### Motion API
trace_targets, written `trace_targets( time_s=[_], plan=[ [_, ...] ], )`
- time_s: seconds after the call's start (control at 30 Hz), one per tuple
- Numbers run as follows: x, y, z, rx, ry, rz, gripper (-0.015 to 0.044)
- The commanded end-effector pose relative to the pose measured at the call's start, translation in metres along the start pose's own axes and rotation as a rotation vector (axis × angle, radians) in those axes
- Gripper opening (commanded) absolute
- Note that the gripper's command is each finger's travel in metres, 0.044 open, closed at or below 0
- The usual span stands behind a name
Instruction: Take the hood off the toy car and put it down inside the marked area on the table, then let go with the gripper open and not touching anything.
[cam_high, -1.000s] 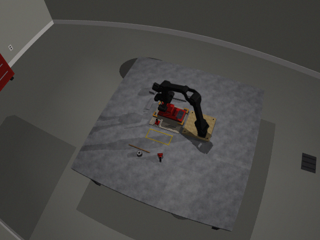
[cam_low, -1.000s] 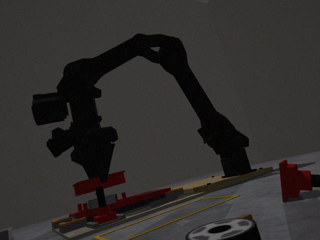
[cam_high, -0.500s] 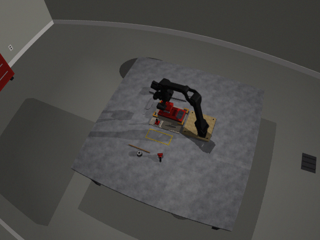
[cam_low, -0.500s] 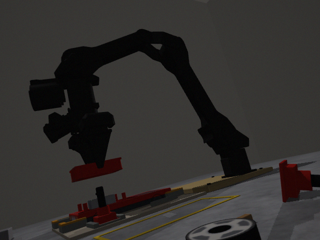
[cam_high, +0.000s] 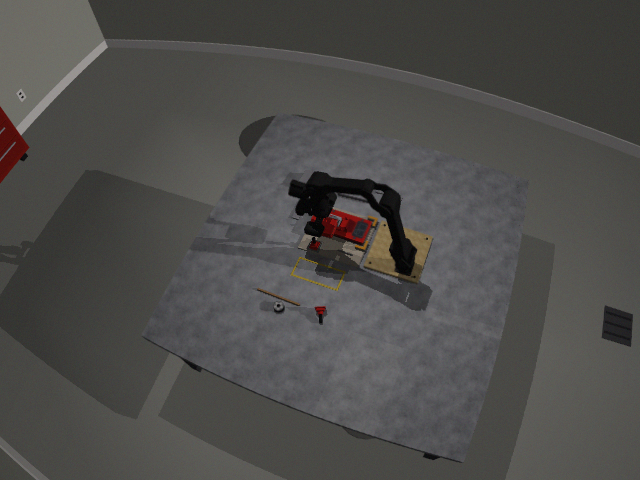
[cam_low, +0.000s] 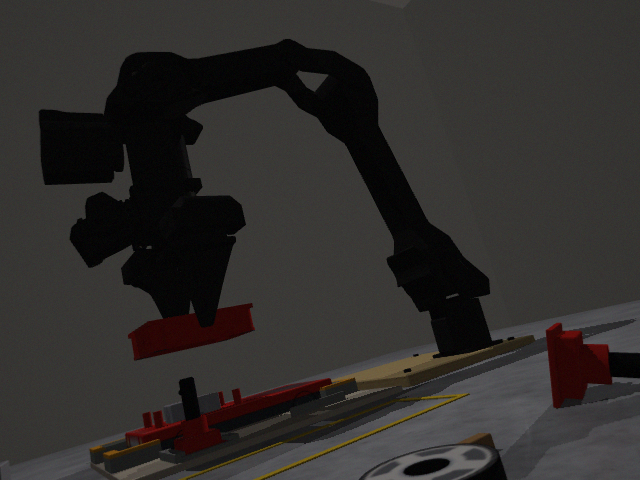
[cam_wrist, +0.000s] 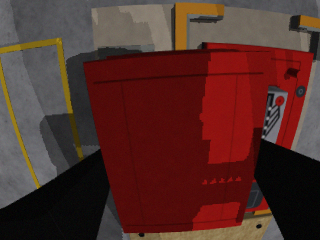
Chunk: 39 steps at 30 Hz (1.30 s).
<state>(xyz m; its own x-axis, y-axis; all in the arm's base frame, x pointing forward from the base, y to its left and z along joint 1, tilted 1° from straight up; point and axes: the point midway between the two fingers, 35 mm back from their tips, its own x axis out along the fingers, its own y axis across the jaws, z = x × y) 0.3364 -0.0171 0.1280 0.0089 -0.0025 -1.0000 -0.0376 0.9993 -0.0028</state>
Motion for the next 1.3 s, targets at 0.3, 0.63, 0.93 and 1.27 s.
trace_targets(
  time_s=[0.3, 0.63, 0.93, 1.27],
  plan=[
    [-0.006, 0.070, -0.004, 0.029, -0.006, 0.012, 0.0000],
    [-0.009, 0.123, -0.017, 0.060, -0.004, 0.022, 0.0000],
    [-0.010, 0.146, -0.025, 0.074, -0.002, 0.026, 0.0000],
    [-0.001, 0.146, -0.024, 0.074, -0.002, 0.026, 0.0000]
  ],
)
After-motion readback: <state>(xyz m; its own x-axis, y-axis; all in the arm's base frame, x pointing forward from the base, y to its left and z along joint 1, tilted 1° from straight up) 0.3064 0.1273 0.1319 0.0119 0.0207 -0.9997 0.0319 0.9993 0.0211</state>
